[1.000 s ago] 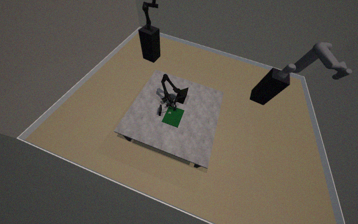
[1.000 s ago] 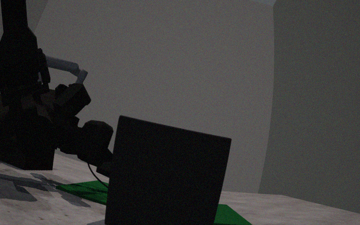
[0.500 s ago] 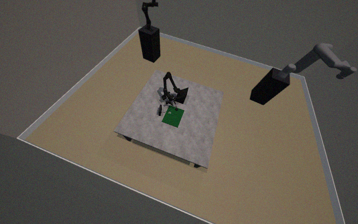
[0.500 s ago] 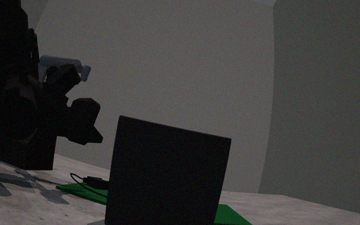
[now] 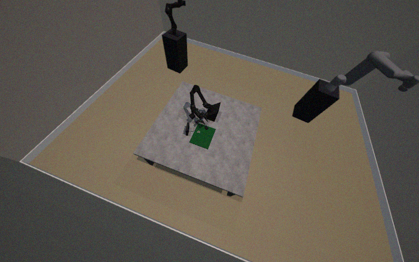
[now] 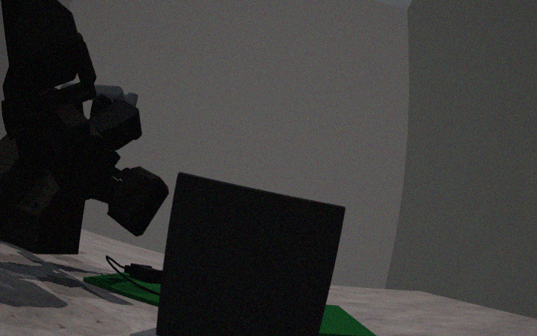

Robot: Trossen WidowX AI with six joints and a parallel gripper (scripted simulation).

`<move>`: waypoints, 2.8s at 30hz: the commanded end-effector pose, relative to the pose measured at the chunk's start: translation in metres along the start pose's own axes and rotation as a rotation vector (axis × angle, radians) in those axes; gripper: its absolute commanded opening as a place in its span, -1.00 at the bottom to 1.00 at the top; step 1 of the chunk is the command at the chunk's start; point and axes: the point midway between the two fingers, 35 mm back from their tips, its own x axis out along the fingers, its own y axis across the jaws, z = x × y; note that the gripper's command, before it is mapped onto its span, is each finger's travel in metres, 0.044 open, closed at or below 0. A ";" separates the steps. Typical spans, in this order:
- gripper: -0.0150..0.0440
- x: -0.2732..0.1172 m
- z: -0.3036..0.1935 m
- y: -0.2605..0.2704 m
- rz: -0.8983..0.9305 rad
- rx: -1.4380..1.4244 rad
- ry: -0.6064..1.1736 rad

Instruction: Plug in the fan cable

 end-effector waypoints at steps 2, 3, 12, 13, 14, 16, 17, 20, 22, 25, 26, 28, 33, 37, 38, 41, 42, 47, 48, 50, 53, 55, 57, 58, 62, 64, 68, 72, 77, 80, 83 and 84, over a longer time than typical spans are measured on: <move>0.20 0.005 -0.002 0.003 0.071 0.054 0.088; 0.20 0.006 -0.002 0.003 0.083 0.063 0.105; 0.20 0.012 -0.005 0.011 0.172 0.137 0.277; 0.20 0.013 -0.005 0.011 0.179 0.143 0.298; 0.20 0.013 -0.005 0.012 0.185 0.150 0.319; 0.20 0.014 -0.006 0.013 0.195 0.162 0.361; 0.20 0.014 -0.006 0.013 0.199 0.167 0.382; 0.20 0.015 -0.007 0.014 0.208 0.182 0.446; 0.20 0.015 -0.007 0.015 0.210 0.191 0.489; 0.20 0.015 -0.007 0.015 0.207 0.201 0.555; 0.20 0.015 -0.007 0.015 0.205 0.204 0.576; 0.20 0.015 -0.007 0.014 0.198 0.209 0.620; 0.20 0.014 -0.006 0.013 0.169 0.216 0.726; 0.20 0.013 -0.005 0.010 0.133 0.216 0.807; 0.20 0.012 -0.004 0.010 0.122 0.215 0.826; 0.20 0.011 -0.002 0.007 0.086 0.211 0.883; 0.20 0.011 -0.001 0.006 0.073 0.209 0.902; 0.20 0.009 0.004 0.001 -0.005 0.195 0.986; 0.20 0.009 0.005 0.000 -0.022 0.192 1.001; 0.20 0.008 0.008 -0.002 -0.058 0.184 1.031; 0.20 0.007 0.013 -0.006 -0.117 0.169 1.070; 0.20 0.006 0.017 -0.008 -0.159 0.159 1.093; 0.20 0.006 0.021 -0.011 -0.202 0.147 1.113; 0.20 0.006 0.023 -0.012 -0.225 0.141 1.123; 0.20 0.005 0.032 -0.016 -0.315 0.115 1.150; 0.20 0.004 0.037 -0.018 -0.355 0.103 1.159; 0.20 0.005 0.034 -0.015 -0.331 0.103 1.156; 0.47 0.005 0.034 -0.015 -0.331 0.103 1.156; 0.92 0.005 0.034 -0.015 -0.331 0.103 1.156; 1.00 0.005 0.034 -0.015 -0.331 0.103 1.156; 1.00 0.005 0.034 -0.015 -0.331 0.103 1.156; 1.00 0.005 0.034 -0.015 -0.331 0.103 1.156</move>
